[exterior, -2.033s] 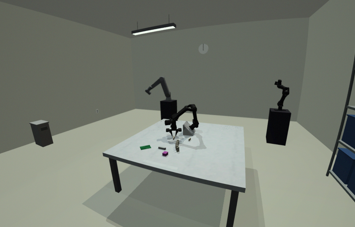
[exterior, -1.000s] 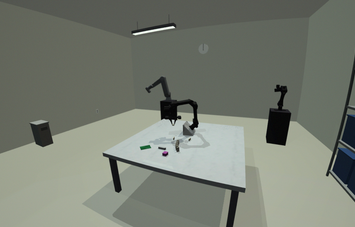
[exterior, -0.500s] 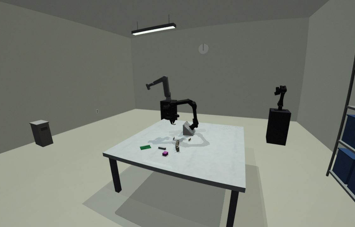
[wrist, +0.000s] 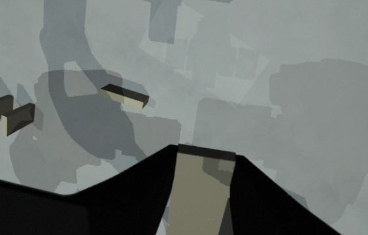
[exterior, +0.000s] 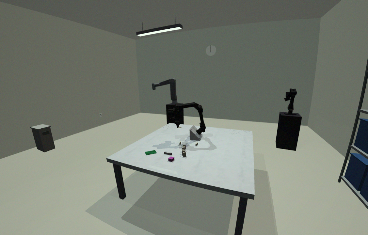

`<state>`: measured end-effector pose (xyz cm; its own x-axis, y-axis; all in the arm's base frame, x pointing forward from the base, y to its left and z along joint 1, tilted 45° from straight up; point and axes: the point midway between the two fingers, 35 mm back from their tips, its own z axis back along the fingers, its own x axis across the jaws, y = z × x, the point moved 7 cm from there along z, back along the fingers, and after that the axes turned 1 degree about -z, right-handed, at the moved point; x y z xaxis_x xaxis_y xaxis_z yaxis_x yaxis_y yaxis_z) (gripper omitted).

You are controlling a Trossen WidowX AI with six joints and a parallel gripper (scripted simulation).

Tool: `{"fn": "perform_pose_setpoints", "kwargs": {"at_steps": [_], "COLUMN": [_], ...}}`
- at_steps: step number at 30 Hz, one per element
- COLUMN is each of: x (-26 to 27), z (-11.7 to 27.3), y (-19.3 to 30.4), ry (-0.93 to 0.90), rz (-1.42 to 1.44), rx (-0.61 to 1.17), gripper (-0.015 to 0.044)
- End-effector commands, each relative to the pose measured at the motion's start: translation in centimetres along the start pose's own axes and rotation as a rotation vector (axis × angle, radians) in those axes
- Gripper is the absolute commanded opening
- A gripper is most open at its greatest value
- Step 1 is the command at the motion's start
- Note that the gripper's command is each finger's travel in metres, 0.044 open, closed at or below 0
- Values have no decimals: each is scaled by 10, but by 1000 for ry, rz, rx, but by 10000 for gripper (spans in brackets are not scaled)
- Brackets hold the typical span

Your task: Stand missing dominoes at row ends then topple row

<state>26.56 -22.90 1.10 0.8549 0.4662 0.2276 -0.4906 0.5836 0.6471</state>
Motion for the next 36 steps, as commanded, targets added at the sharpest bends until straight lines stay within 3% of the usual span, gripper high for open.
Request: {"fn": "perform_pose_setpoints", "kwargs": {"at_steps": [1,12,31,36], "x": [-17,-25,-25,-41], "z": [-3,-4,-5,-21], "y": [-17,-25,-25,-23], "ry": [4,1,-7,-203], "rz": [810,1368,1377,1412], "rx": [15,17,16,-42], "gripper": [107,107,107,107]}}
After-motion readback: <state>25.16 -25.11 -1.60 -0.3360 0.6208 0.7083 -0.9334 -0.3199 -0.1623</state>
